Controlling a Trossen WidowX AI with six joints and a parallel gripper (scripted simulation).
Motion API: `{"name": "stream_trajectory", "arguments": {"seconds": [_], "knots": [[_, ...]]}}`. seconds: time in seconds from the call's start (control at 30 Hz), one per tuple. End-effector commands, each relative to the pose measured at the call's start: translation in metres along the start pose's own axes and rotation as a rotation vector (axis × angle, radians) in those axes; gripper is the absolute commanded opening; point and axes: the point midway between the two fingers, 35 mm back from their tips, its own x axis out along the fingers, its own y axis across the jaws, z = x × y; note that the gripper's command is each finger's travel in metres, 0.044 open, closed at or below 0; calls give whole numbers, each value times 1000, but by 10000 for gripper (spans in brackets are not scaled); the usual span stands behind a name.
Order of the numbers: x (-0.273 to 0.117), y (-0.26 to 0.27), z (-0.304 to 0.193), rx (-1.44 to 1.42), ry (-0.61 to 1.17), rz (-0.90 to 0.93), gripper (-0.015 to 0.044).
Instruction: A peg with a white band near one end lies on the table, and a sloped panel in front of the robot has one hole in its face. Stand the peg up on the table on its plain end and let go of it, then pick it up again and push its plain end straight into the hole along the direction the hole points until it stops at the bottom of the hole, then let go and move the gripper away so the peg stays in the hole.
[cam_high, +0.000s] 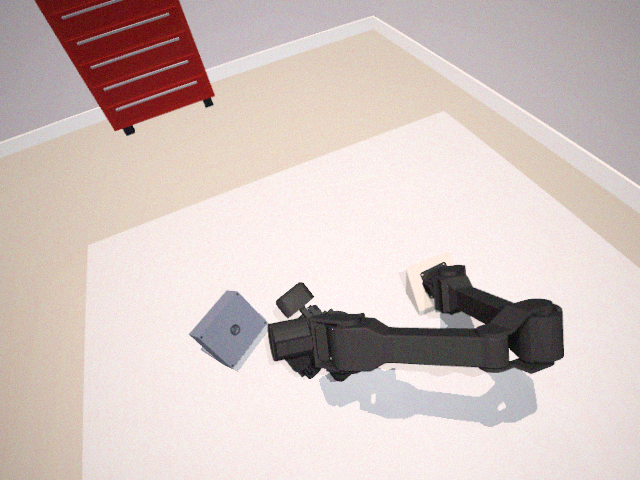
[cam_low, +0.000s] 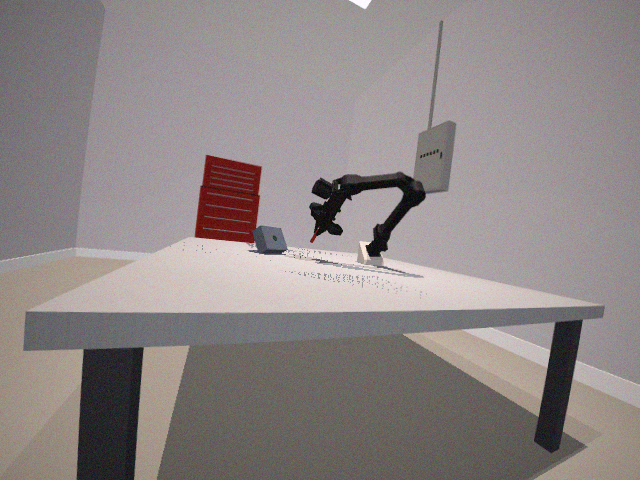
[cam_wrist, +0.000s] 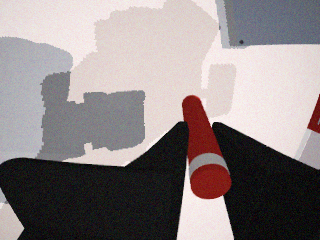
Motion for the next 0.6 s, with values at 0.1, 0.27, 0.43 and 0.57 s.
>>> {"name": "stream_trajectory", "arguments": {"seconds": [0.1, 0.27, 0.43, 0.57], "knots": [[4, -7, 8, -41, -24, -66, 0], [5, -11, 15, -65, -43, -110, 0], [7, -16, 21, -88, -64, -154, 0], [7, -19, 27, -105, -81, -189, 0]]}}
